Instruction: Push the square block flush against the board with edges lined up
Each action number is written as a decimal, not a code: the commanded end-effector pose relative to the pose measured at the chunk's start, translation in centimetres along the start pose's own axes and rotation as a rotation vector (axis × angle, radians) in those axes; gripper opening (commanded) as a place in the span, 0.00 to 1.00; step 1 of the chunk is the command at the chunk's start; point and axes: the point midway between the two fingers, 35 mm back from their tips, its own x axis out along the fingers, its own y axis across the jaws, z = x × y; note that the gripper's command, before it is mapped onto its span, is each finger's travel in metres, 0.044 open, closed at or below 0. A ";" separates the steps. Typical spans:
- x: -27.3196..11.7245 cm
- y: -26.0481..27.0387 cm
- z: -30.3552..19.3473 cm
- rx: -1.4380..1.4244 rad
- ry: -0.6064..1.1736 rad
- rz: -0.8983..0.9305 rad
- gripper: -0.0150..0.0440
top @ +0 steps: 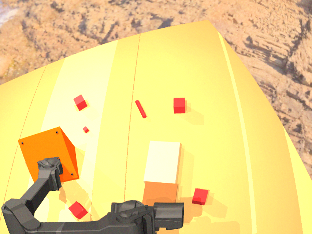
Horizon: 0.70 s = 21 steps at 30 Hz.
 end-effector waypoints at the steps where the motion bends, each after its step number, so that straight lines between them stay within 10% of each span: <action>1: 0.0 1.0 -0.4 -0.098 0.002 0.000 0.25; 21: -0.2 7.2 -4.2 -0.776 0.020 0.006 0.25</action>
